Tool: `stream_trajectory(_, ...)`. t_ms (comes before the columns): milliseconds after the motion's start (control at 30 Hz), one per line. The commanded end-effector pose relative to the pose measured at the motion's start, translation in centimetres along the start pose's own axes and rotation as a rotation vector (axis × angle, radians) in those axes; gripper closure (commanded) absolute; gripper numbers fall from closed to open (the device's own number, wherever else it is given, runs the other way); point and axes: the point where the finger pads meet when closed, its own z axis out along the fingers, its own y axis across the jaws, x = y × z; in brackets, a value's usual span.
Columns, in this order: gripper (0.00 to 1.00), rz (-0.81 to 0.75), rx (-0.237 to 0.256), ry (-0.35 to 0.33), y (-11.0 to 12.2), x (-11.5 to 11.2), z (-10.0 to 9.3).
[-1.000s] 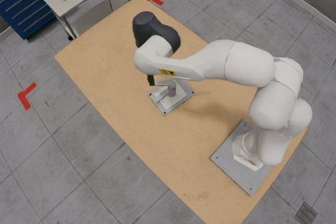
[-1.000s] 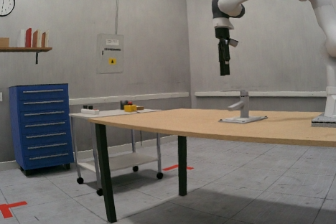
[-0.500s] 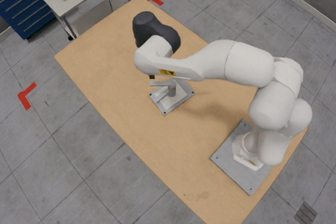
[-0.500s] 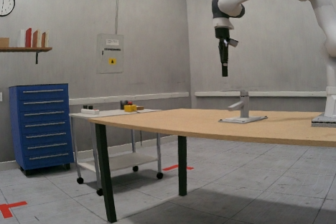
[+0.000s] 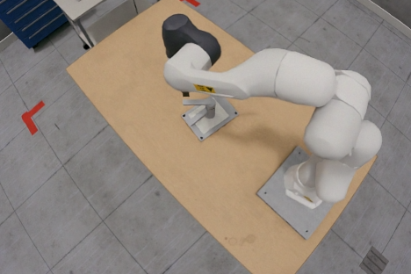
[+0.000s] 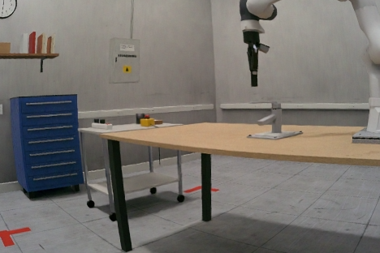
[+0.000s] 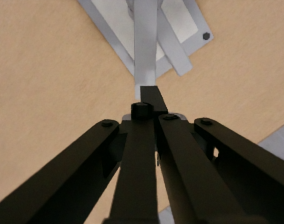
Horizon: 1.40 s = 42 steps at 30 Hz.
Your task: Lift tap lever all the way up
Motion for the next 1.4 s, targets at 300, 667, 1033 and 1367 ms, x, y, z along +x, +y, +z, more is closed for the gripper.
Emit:
stream_trajectory(300, 0.56, 0.004, 0.004, -0.001, -0.07, -0.02, 0.01)
stream_trajectory(667, 0.56, 0.004, 0.004, -0.001, -0.07, -0.02, 0.01)
stream_trajectory(1033, 0.56, 0.004, 0.004, -0.001, -0.07, -0.02, 0.01)
stream_trajectory(1367, 0.56, 0.004, 0.004, -0.001, -0.07, -0.02, 0.01)
